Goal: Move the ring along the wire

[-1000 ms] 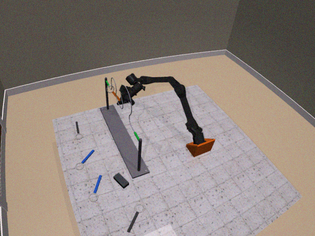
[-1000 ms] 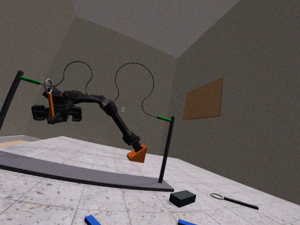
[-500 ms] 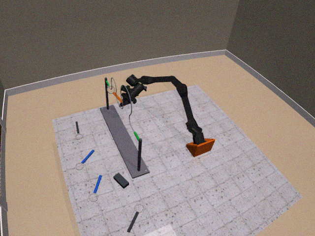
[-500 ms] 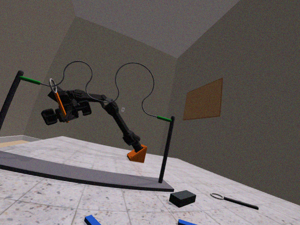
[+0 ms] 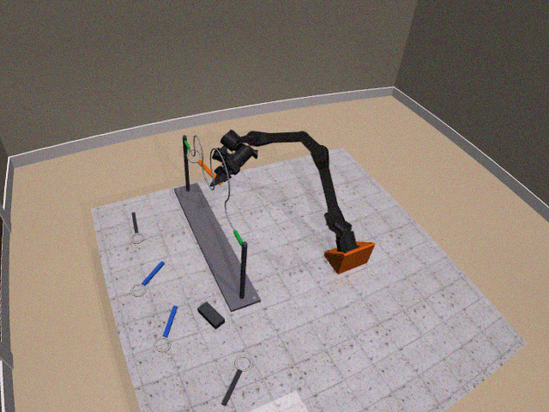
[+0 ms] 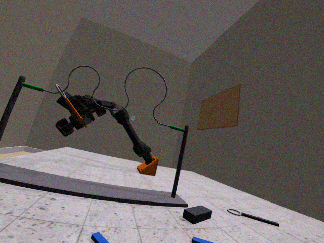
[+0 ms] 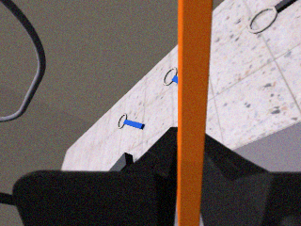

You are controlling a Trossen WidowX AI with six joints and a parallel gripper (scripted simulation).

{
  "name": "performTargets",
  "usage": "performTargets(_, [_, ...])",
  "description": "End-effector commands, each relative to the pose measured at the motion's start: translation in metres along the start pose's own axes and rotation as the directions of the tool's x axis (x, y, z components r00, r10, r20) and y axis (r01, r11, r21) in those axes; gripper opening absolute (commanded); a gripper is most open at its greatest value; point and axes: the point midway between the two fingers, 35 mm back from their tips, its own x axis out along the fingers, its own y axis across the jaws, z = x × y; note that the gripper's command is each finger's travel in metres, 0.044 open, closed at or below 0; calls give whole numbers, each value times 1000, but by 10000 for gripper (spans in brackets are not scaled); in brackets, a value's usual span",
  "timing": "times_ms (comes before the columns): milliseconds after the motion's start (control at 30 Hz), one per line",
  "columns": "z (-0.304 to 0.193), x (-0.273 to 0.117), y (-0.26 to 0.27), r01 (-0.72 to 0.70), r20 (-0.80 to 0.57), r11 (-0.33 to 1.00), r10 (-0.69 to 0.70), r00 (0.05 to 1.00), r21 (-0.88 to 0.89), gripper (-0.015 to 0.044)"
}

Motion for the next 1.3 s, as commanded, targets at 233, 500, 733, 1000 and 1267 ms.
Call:
performTargets(233, [3, -2, 36, -121, 13, 972, 121, 993, 200, -150])
performTargets(500, [8, -6, 56, -189, 32, 927, 189, 981, 324, -150])
performTargets(733, [15, -9, 72, -239, 53, 877, 240, 969, 417, -150])
performTargets(1000, [22, -13, 85, -280, 75, 823, 281, 957, 494, -150])
performTargets(1267, [29, -17, 96, -314, 97, 767, 315, 944, 559, -150])
